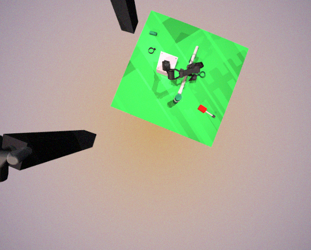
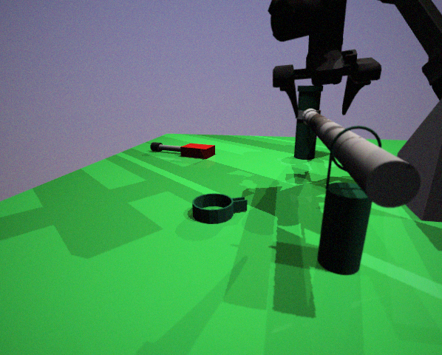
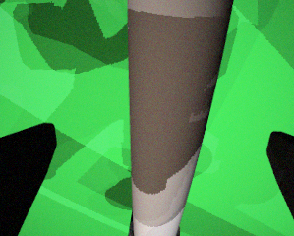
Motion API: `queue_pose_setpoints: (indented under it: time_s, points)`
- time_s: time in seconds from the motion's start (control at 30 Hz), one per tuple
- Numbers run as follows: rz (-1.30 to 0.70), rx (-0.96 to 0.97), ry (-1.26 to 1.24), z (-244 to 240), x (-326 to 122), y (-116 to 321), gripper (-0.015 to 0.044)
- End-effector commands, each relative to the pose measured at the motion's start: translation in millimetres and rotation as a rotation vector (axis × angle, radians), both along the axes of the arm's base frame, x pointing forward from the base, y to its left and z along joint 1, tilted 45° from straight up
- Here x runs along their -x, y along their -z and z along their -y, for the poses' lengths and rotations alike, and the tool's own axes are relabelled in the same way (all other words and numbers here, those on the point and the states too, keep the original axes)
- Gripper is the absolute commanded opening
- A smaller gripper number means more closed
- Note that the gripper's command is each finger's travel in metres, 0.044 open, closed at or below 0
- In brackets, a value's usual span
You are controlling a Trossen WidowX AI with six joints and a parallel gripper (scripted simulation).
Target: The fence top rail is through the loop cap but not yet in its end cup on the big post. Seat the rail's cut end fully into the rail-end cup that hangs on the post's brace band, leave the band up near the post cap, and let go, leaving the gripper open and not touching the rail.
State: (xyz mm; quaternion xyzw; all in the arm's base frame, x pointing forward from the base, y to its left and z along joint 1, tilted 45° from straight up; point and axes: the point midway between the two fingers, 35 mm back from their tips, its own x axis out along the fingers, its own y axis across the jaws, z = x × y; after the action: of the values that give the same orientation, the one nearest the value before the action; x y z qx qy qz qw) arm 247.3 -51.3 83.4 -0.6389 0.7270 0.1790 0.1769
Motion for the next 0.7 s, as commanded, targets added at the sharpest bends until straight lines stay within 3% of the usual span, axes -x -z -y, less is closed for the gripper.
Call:
queue_pose_setpoints:
  time_s: [0.0,0.2,0.67]
  points:
    - [-0.007,-0.001,-0.005,-2.1,-0.4,-0.8,0.0440]
    - [-0.130,0.000,-0.080,-38.1,-4.9,-16.0,0.0440]
    - [-0.130,0.000,-0.080,-38.1,-4.9,-16.0,0.0440]
